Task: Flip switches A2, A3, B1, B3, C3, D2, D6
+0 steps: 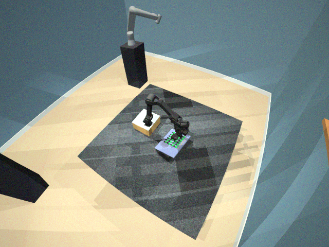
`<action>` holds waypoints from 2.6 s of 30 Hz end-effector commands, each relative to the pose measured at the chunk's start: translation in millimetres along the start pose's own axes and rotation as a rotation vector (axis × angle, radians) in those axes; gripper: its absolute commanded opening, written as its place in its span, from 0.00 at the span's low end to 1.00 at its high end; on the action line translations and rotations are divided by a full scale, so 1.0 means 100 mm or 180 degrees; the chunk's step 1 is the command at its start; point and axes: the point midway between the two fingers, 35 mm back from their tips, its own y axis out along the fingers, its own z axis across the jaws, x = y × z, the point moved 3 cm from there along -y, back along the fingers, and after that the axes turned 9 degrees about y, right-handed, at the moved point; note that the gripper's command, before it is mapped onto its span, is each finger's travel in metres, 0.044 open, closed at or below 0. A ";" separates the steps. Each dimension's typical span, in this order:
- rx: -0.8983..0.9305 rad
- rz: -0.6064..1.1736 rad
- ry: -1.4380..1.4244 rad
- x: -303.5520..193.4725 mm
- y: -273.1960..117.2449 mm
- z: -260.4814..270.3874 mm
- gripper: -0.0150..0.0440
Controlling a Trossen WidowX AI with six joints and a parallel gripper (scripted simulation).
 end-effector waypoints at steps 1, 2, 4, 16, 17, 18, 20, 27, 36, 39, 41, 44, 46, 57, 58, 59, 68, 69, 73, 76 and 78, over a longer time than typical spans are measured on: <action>-0.0005 0.0000 -0.0011 0.00 0.01 0.00 0.25; -0.0005 0.0000 -0.0011 0.00 0.01 0.00 0.25; -0.0005 0.0000 -0.0011 0.00 0.02 0.00 0.25; -0.0005 0.0000 -0.0011 0.00 0.03 0.00 0.25; -0.0005 0.0000 -0.0011 0.00 0.03 0.00 0.25; -0.0005 0.0000 -0.0011 0.00 0.04 0.00 0.25; -0.0005 0.0000 -0.0011 0.00 0.04 0.00 0.25; -0.0005 0.0000 -0.0011 0.00 0.05 0.00 0.25; -0.0017 0.0085 -0.0011 0.04 -0.61 0.01 0.25; -0.0017 0.0085 -0.0011 0.04 -0.61 0.01 0.25; -0.0020 0.0084 -0.0011 0.11 -0.61 -0.06 0.25; -0.0025 0.0078 -0.0013 0.26 -0.60 -0.22 0.25; -0.0025 0.0078 -0.0013 0.26 -0.60 -0.22 0.25; -0.0038 0.0156 -0.0013 0.27 -0.24 -0.22 0.25; -0.0038 0.0156 -0.0013 0.27 -0.21 -0.23 0.25; -0.0038 0.0156 -0.0013 0.27 -0.17 -0.23 0.25; -0.0038 0.0155 -0.0013 0.27 -0.11 -0.23 0.25; -0.0038 0.0155 -0.0013 0.26 -0.09 -0.23 0.25; -0.0038 0.0155 -0.0013 0.26 -0.03 -0.23 0.25; -0.0038 0.0155 -0.0013 0.26 -0.02 -0.23 0.25; -0.0038 0.0155 -0.0013 0.26 -0.02 -0.23 0.25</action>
